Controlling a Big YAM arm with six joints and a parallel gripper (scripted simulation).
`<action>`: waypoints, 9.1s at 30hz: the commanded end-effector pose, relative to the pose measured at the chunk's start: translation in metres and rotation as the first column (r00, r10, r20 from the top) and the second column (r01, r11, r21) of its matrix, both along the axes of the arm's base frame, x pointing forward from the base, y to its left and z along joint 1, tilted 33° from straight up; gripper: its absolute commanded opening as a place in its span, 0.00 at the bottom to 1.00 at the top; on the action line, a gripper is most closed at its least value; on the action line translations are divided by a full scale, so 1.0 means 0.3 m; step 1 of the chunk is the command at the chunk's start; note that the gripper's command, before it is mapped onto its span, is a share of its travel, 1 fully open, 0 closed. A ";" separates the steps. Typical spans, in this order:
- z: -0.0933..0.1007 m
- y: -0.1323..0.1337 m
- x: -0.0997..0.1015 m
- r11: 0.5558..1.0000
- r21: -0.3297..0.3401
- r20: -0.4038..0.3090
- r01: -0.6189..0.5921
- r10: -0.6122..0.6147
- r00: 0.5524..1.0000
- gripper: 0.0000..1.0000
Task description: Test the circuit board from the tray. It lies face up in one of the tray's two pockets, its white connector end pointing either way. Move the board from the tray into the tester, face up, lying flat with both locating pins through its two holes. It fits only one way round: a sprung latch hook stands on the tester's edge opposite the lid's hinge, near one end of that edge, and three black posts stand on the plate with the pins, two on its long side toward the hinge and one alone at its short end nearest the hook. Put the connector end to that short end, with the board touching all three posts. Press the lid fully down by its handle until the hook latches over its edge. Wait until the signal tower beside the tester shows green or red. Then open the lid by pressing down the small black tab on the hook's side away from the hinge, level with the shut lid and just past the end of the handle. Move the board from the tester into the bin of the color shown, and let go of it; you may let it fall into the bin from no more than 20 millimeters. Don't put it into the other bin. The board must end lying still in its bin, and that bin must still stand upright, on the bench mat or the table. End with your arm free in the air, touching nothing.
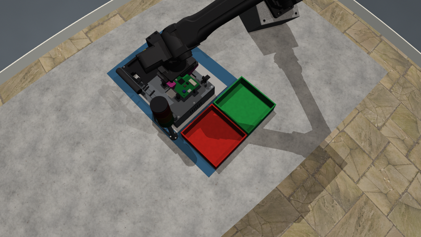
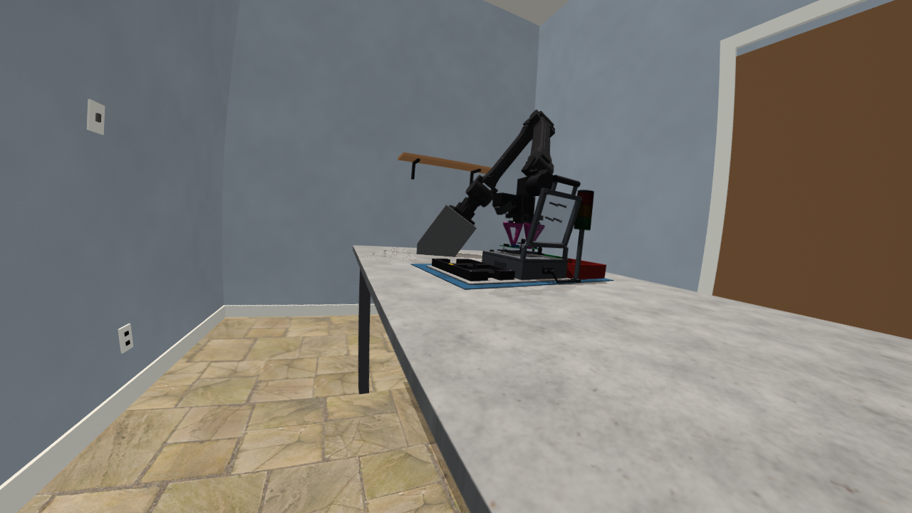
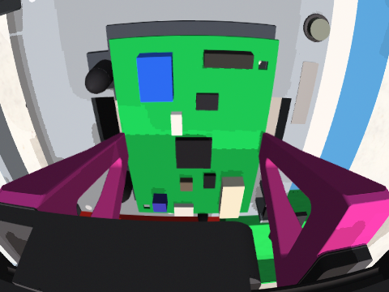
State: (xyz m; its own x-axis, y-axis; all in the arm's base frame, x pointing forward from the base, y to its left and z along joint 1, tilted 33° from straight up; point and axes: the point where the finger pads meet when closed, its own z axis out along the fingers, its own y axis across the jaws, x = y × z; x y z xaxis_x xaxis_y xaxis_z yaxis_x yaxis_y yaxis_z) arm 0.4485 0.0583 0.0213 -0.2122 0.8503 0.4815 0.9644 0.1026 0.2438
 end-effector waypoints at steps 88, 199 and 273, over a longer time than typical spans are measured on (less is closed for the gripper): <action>0.010 0.005 0.042 1.000 -0.004 0.019 0.006 -0.006 1.000 0.72; 0.015 0.008 0.055 1.000 -0.005 0.028 0.006 -0.006 1.000 0.72; 0.242 -0.135 0.040 1.000 -0.010 0.065 0.015 -0.014 0.998 0.92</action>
